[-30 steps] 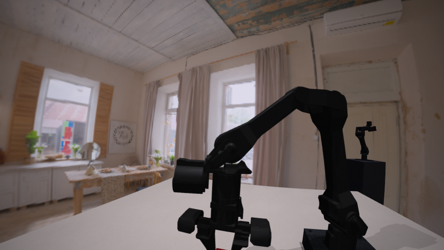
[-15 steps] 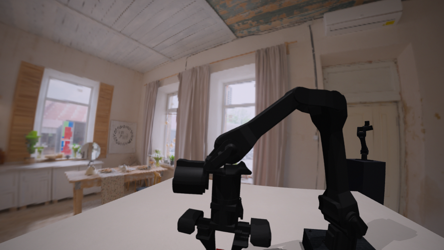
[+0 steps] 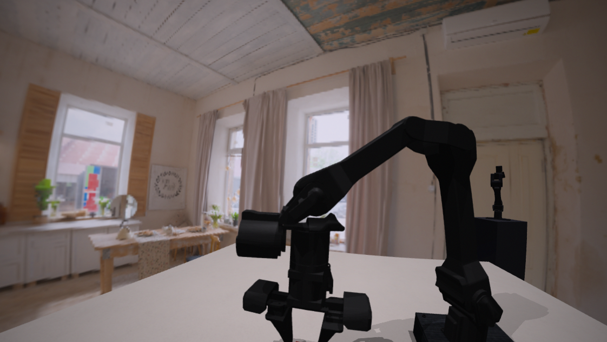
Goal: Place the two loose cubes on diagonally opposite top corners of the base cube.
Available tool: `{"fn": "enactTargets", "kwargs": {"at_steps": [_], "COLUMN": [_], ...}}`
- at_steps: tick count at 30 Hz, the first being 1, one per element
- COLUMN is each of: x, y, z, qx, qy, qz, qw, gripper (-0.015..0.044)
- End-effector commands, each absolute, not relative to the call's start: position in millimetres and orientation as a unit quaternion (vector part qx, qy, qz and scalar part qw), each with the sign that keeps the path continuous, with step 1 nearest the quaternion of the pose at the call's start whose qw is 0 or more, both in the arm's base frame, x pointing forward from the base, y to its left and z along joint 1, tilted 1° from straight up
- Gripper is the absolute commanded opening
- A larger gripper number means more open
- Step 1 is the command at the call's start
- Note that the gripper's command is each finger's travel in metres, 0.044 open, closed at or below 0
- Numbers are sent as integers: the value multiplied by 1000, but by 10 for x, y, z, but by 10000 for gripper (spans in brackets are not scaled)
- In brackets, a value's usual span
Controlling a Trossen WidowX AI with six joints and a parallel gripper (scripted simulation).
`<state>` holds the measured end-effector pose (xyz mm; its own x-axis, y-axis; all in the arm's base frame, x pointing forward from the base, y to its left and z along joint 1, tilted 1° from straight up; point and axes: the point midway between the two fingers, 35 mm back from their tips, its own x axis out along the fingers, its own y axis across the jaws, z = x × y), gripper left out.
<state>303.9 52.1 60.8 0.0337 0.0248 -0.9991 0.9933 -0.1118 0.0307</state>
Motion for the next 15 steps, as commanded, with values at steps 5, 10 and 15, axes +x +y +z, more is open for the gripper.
{"fn": "enactTargets", "kwargs": {"at_steps": [5, 10, 15], "x": [3037, 3043, 3107], "y": [516, 511, 336], "z": [769, 776, 822], "qx": [542, 541, 498], "qy": [470, 471, 512], "qz": [-512, -510, -464], "qw": [473, 475, 524], "gripper": [205, 231, 265]}}
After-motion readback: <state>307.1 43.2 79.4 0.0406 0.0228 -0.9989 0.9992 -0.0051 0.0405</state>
